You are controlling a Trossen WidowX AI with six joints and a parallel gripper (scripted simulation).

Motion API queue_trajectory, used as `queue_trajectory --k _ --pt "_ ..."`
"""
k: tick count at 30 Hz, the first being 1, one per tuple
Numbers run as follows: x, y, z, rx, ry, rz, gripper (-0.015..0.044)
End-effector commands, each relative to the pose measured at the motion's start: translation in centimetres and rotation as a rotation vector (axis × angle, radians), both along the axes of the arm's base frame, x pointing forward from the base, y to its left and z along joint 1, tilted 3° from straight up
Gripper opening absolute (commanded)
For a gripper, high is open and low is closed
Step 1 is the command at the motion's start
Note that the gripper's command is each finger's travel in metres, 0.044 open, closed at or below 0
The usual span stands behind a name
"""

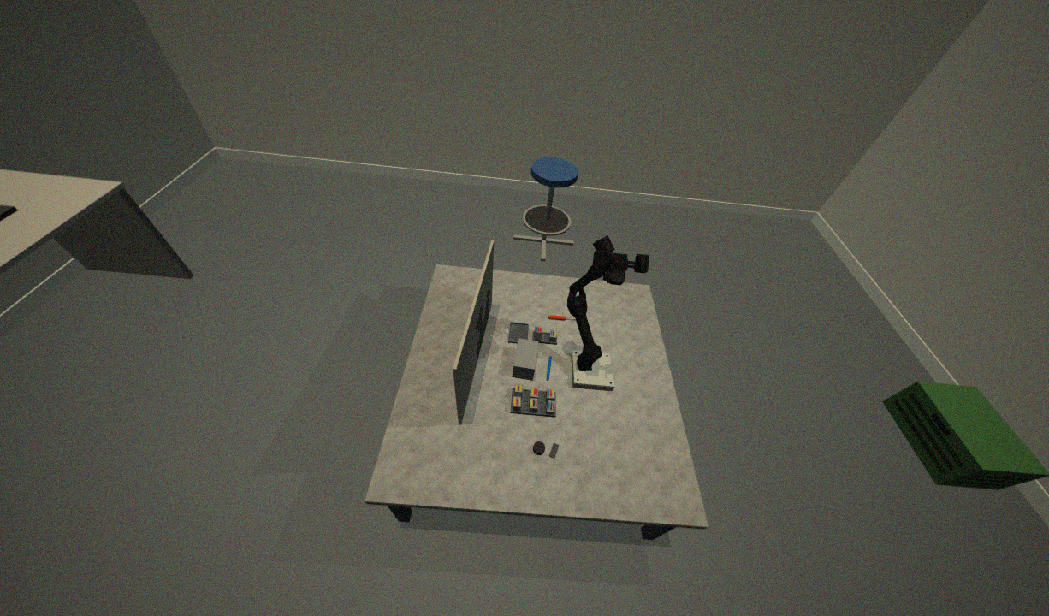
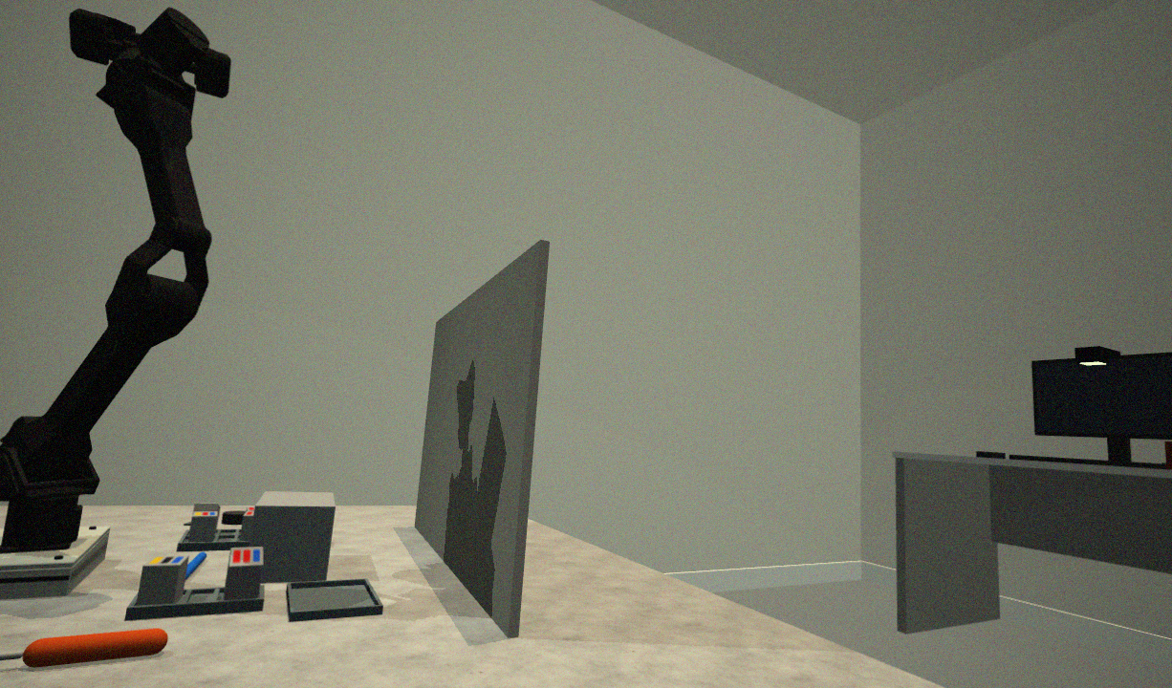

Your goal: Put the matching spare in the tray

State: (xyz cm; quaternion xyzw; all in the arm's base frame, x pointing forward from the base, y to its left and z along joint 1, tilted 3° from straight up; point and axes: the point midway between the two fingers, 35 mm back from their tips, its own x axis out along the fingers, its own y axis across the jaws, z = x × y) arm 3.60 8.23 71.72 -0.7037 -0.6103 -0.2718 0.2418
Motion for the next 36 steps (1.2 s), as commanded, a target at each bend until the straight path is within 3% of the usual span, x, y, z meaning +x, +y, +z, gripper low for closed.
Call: queue_trajectory --k 1,8,20,27,36 --pt "0.0 0.0 0.0 0.000 0.000 0.000 0.0426" --pt "-0.3 0.6 -0.2 -0.020 -0.036 -0.041 0.0440" --pt "-0.4 12.3 -5.1 -0.420 -0.583 -0.630 0.0440" --pt "3.7 17.7 -9.6 -0.730 -0.861 -0.837 0.0440" --pt "14.3 21.3 -18.7 -1.310 -1.253 -0.957 0.0440"
